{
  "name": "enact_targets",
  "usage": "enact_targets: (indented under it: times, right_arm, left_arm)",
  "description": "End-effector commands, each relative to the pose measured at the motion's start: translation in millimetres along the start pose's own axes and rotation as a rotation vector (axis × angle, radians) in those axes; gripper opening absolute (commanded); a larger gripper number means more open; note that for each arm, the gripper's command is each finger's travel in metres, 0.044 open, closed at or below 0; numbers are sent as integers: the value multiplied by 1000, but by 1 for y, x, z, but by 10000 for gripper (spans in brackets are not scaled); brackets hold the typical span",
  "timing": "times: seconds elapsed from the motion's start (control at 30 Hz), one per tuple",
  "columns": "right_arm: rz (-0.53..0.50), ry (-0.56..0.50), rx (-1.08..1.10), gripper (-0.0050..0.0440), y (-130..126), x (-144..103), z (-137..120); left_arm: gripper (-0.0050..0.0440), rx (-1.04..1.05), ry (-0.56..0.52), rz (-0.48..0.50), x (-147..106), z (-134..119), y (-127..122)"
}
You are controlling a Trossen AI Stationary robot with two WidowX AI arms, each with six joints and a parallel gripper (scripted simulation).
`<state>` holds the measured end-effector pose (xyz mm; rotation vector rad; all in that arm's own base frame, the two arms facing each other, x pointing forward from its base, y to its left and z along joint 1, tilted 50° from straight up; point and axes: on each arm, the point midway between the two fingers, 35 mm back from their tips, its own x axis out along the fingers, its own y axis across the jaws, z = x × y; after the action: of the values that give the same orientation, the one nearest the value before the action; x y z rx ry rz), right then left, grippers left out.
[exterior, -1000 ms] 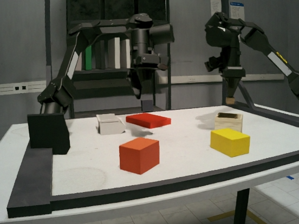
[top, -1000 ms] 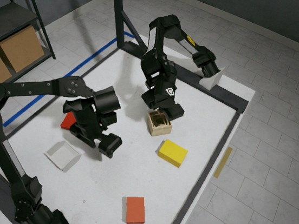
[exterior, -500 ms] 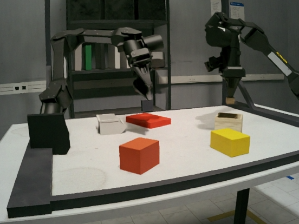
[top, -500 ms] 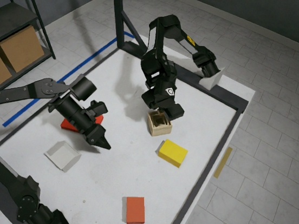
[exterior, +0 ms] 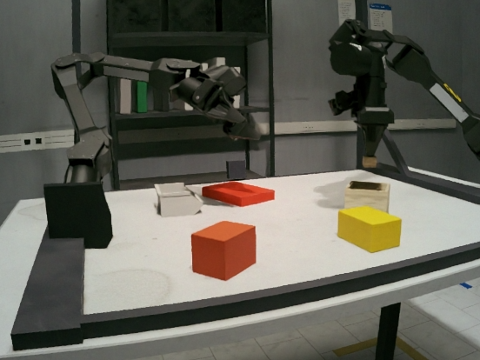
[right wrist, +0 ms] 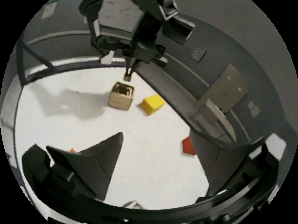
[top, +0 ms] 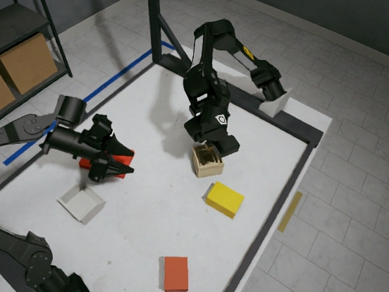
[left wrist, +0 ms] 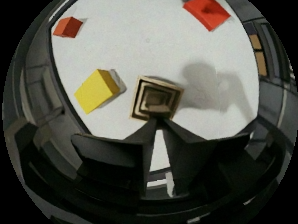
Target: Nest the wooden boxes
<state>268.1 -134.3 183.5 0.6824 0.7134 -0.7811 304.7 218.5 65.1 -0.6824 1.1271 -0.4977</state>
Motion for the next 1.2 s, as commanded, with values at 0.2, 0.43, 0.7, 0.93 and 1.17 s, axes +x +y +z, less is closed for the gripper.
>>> enact_targets:
  times: [0.2,0.43,0.7,0.93,1.17]
  right_arm:
    - [170,-321,414,400,23,-46,17]
    - [190,-337,445,400,26,-50,20]
    - [190,-337,445,400,26,-50,20]
    - [190,-337,445,400,26,-50,20]
    - [190,-337,445,400,26,-50,20]
  left_arm:
    - [71,16,-9,14,-5,3,0]
    - [71,16,-9,14,-5,3,0]
    - [71,-28,-11,22,-7,5,1]
    - [71,-228,-11,16,-6,3,0]
    - [71,-436,-12,15,-6,3,0]
